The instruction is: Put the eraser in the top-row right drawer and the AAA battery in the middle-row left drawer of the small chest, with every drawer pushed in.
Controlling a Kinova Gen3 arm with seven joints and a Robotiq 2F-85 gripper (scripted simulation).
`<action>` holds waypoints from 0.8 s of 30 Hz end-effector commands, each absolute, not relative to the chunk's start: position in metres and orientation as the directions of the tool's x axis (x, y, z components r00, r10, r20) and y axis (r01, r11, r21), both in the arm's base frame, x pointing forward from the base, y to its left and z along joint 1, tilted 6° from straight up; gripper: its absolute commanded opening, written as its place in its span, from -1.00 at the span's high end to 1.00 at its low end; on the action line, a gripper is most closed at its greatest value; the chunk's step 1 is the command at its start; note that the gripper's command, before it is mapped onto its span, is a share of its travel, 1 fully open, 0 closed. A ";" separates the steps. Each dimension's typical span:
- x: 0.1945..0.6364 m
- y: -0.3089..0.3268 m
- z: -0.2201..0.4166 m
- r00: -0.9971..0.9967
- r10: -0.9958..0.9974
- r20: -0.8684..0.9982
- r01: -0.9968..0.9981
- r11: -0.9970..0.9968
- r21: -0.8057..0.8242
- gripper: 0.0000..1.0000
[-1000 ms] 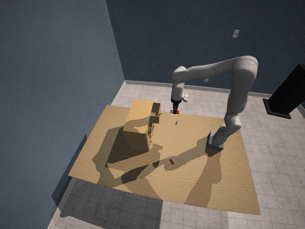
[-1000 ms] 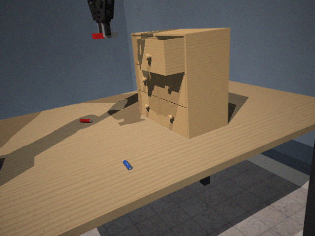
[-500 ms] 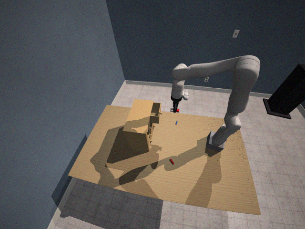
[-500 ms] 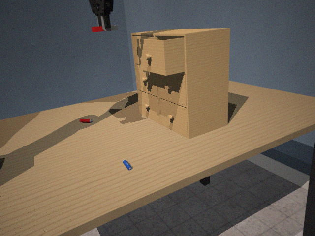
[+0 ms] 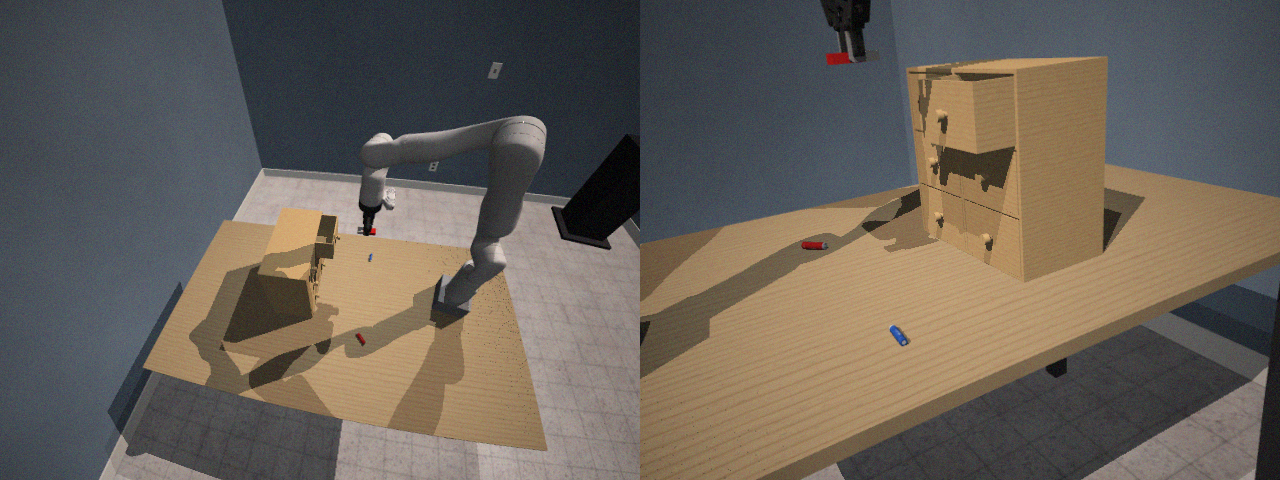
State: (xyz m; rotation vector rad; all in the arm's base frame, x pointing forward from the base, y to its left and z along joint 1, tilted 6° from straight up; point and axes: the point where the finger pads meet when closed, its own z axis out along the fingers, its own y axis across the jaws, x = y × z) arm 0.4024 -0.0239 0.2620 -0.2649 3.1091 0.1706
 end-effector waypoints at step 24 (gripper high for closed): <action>0.402 -0.024 0.262 -0.984 -0.163 -0.065 -0.170 0.980 0.107 0.63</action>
